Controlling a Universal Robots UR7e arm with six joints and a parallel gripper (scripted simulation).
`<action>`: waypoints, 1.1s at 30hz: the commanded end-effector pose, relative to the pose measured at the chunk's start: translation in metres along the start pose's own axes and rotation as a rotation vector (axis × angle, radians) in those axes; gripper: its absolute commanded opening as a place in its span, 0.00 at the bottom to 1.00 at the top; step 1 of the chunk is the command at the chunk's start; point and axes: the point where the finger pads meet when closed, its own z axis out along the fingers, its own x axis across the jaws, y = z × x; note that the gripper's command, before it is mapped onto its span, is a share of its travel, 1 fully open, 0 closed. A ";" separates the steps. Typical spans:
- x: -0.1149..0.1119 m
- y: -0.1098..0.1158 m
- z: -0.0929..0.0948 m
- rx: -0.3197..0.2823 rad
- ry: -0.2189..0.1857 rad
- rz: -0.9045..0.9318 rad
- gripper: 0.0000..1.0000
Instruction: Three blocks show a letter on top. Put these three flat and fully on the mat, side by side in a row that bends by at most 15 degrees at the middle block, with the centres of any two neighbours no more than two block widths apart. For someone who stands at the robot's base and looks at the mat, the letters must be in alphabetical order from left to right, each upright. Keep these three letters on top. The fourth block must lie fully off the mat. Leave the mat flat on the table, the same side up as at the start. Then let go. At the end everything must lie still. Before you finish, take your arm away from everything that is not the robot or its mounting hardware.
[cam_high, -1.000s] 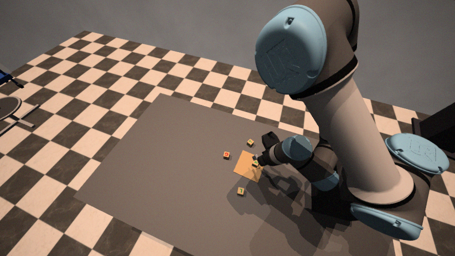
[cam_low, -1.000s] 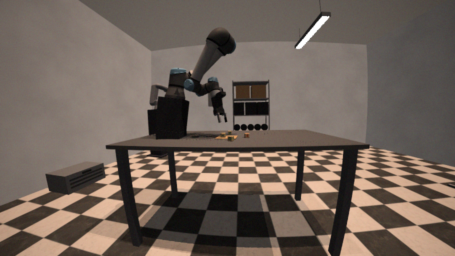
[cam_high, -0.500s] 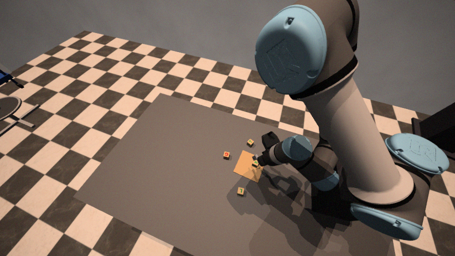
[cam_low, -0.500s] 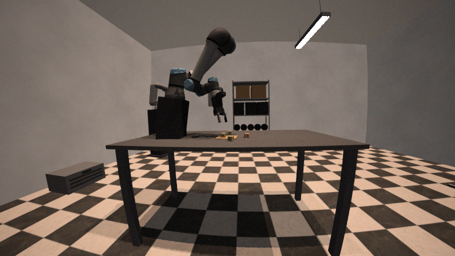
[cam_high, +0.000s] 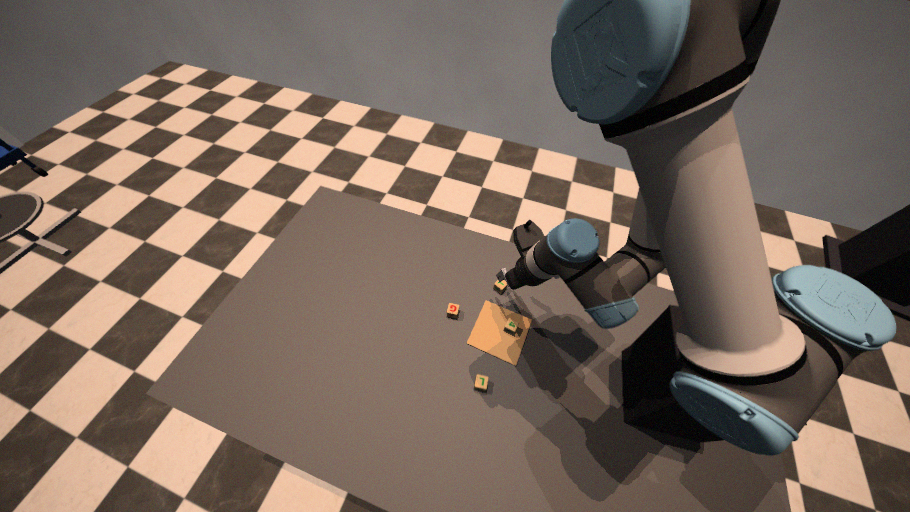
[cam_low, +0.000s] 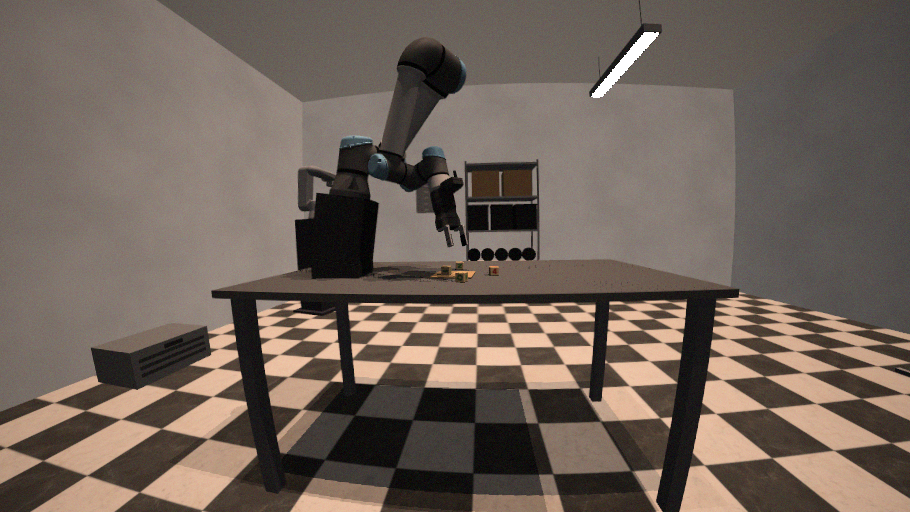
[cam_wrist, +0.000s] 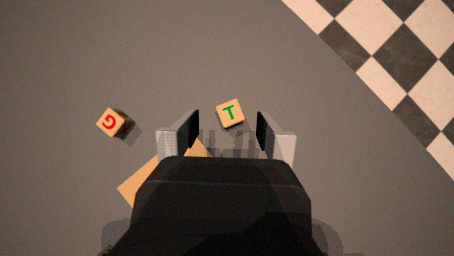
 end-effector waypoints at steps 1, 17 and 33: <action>0.002 -0.020 0.009 -0.017 -0.006 -0.019 1.00; 0.002 -0.017 0.010 -0.022 -0.005 -0.020 1.00; 0.002 -0.017 0.010 -0.022 -0.005 -0.020 1.00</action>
